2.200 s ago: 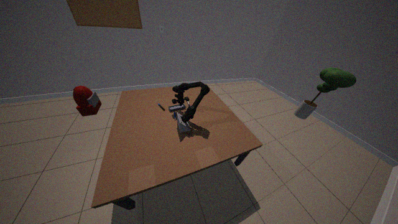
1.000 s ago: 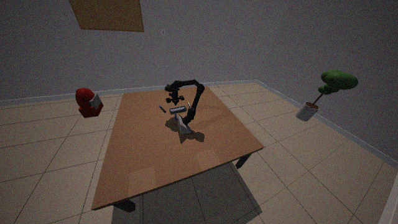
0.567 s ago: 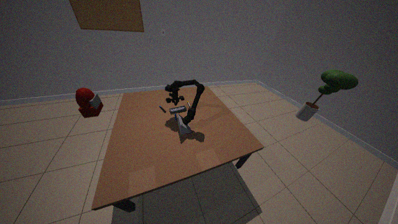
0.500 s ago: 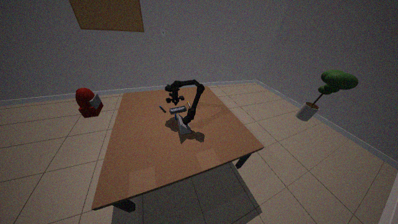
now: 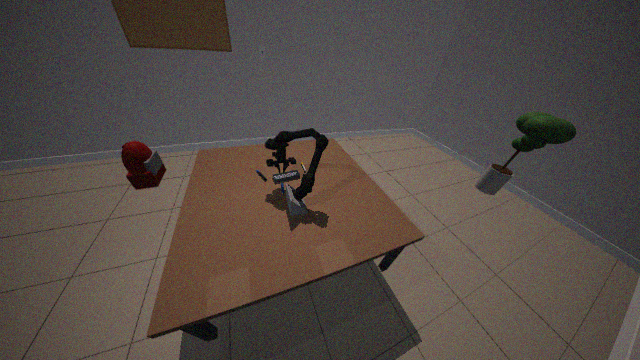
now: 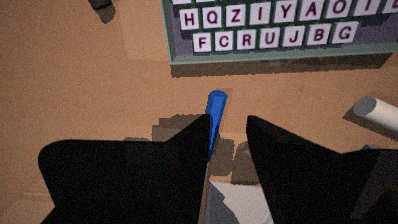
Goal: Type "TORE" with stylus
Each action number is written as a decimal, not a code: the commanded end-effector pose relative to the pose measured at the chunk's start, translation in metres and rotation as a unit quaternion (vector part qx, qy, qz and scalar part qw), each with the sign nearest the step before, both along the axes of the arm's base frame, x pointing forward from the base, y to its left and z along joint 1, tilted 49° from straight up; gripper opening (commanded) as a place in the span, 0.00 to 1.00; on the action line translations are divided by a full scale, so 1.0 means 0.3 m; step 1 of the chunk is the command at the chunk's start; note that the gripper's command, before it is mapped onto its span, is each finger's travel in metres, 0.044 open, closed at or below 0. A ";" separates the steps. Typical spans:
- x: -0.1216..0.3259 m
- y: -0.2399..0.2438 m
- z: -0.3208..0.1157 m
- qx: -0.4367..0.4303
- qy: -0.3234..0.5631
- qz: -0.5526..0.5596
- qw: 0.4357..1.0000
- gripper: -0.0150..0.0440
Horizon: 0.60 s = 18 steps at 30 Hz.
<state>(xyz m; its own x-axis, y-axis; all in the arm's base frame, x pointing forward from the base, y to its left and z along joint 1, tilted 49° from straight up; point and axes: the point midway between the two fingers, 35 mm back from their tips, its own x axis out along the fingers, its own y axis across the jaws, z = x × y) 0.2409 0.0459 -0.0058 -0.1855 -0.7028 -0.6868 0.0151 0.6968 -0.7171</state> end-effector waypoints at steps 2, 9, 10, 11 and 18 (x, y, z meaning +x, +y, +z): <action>-0.215 -0.025 -0.073 -0.009 0.072 -0.192 0.979 0.51; -0.223 -0.025 -0.074 -0.010 0.075 -0.200 0.977 0.51; -0.223 -0.025 -0.074 -0.010 0.075 -0.200 0.977 0.51; -0.224 -0.023 -0.076 -0.010 0.075 -0.200 0.977 0.51; -0.225 -0.029 -0.080 -0.010 0.075 -0.200 0.977 0.51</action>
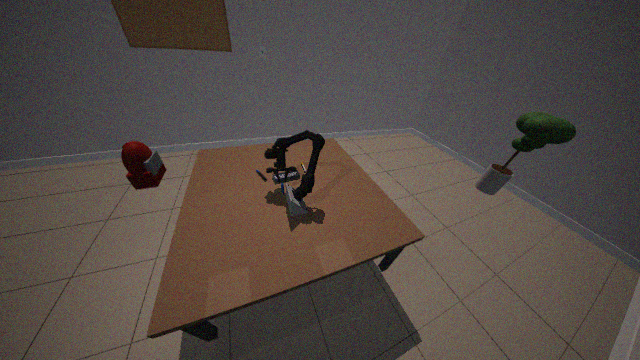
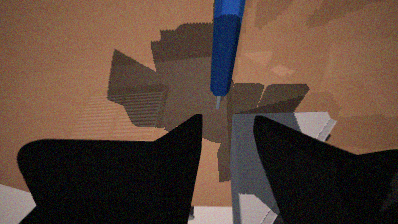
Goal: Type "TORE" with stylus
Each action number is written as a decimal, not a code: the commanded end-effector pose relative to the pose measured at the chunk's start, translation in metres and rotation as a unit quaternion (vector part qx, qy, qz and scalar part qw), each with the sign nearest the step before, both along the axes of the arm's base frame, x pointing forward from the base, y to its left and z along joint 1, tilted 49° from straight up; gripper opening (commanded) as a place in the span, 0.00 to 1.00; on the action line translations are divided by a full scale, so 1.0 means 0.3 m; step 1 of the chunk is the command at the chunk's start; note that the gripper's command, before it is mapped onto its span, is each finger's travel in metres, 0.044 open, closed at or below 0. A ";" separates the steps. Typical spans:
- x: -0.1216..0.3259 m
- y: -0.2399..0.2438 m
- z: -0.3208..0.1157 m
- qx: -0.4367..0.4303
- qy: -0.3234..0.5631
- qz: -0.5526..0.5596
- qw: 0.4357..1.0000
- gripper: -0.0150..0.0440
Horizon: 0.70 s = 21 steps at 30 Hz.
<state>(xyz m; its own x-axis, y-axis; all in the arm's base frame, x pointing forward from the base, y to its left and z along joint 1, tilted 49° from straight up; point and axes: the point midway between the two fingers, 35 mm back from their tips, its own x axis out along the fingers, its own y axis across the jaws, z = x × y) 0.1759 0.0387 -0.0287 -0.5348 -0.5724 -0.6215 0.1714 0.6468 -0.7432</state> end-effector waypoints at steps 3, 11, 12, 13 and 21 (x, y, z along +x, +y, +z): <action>-0.007 -0.010 -0.012 -0.002 0.002 -0.007 1.000 0.51; -0.007 -0.021 -0.023 -0.002 0.002 -0.007 1.000 0.51; -0.008 -0.023 -0.025 -0.002 0.002 -0.007 1.000 0.51; -0.008 -0.024 -0.026 -0.002 0.002 -0.007 1.000 0.51; -0.011 -0.035 -0.035 -0.002 0.002 -0.007 1.000 0.51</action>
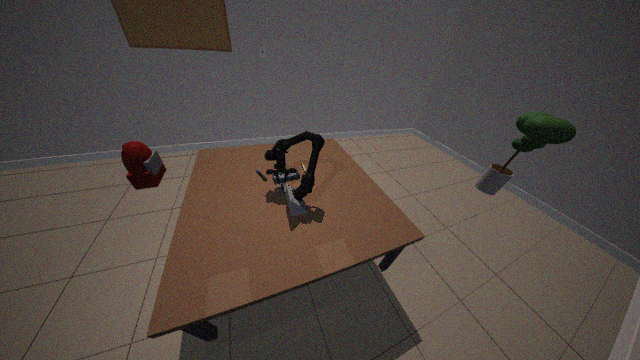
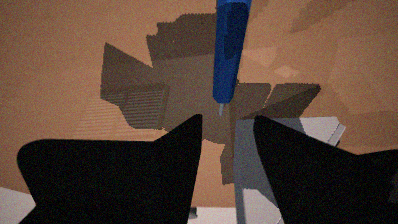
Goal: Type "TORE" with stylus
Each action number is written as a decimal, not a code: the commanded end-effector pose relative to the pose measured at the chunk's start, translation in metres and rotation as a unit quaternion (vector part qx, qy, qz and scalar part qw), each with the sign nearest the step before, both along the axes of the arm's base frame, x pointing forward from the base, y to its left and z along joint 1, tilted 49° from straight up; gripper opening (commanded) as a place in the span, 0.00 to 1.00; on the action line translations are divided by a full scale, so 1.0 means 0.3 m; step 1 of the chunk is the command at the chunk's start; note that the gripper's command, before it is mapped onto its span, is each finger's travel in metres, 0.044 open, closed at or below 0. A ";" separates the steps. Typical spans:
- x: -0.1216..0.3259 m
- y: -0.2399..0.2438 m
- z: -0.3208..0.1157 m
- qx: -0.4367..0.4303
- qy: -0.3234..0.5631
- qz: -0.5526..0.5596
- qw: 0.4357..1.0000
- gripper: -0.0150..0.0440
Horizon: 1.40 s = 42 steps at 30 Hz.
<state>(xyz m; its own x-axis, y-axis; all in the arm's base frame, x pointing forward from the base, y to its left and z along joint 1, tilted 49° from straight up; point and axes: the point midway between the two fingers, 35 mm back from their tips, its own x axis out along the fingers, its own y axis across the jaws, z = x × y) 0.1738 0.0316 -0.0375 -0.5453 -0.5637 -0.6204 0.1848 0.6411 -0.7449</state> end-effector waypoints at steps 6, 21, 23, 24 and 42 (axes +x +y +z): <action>-0.005 -0.020 -0.014 -0.001 0.002 0.003 1.000 0.51; -0.007 -0.043 -0.033 -0.001 0.002 0.003 1.000 0.51; -0.008 -0.046 -0.036 -0.001 0.002 0.003 1.000 0.51; -0.008 -0.048 -0.038 -0.001 0.002 0.003 1.000 0.51; -0.012 -0.073 -0.060 -0.001 0.002 0.003 1.000 0.51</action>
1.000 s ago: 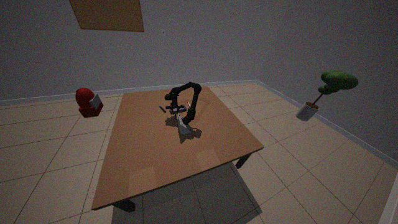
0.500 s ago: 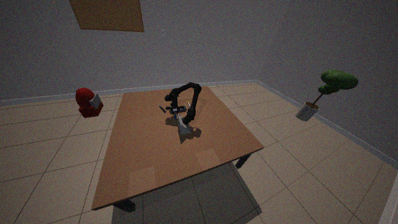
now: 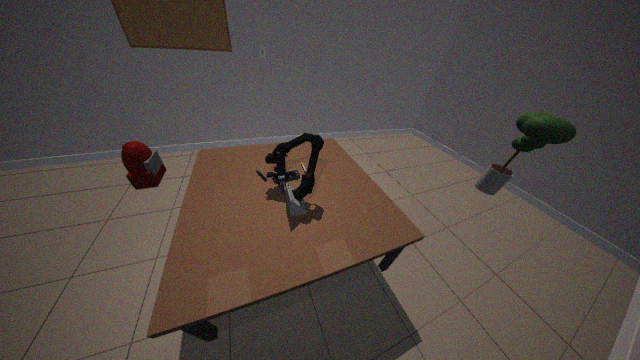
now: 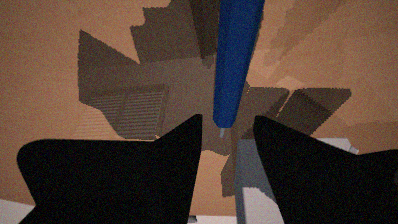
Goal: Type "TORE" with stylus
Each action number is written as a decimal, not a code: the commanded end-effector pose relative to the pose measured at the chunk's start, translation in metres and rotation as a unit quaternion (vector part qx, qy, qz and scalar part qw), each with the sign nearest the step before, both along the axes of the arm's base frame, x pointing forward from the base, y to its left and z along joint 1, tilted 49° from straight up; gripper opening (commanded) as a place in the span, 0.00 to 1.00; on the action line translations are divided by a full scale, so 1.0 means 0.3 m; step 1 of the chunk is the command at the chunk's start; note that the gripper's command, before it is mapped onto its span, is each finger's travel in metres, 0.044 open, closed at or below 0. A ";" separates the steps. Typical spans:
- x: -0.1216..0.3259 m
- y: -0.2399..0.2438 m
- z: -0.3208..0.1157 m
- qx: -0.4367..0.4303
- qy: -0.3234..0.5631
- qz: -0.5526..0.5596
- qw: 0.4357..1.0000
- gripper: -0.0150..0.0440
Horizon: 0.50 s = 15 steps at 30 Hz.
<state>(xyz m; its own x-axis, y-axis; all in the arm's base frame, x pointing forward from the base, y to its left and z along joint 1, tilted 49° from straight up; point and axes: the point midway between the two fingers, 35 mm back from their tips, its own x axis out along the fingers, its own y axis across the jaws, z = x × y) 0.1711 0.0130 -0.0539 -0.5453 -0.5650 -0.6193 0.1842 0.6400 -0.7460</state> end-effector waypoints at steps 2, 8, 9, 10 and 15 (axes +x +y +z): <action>-0.004 -0.015 -0.010 -0.001 0.002 0.002 1.000 0.51; -0.004 -0.024 -0.017 -0.001 0.002 0.002 1.000 0.51; -0.005 -0.025 -0.018 -0.001 0.002 0.002 1.000 0.51; -0.005 -0.026 -0.019 -0.001 0.002 0.002 1.000 0.51; -0.005 -0.034 -0.026 -0.001 0.002 0.002 1.000 0.51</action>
<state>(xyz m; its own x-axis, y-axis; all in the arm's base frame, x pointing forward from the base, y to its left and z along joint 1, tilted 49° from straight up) 0.1702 0.0060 -0.0598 -0.5455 -0.5655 -0.6186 0.1837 0.6395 -0.7465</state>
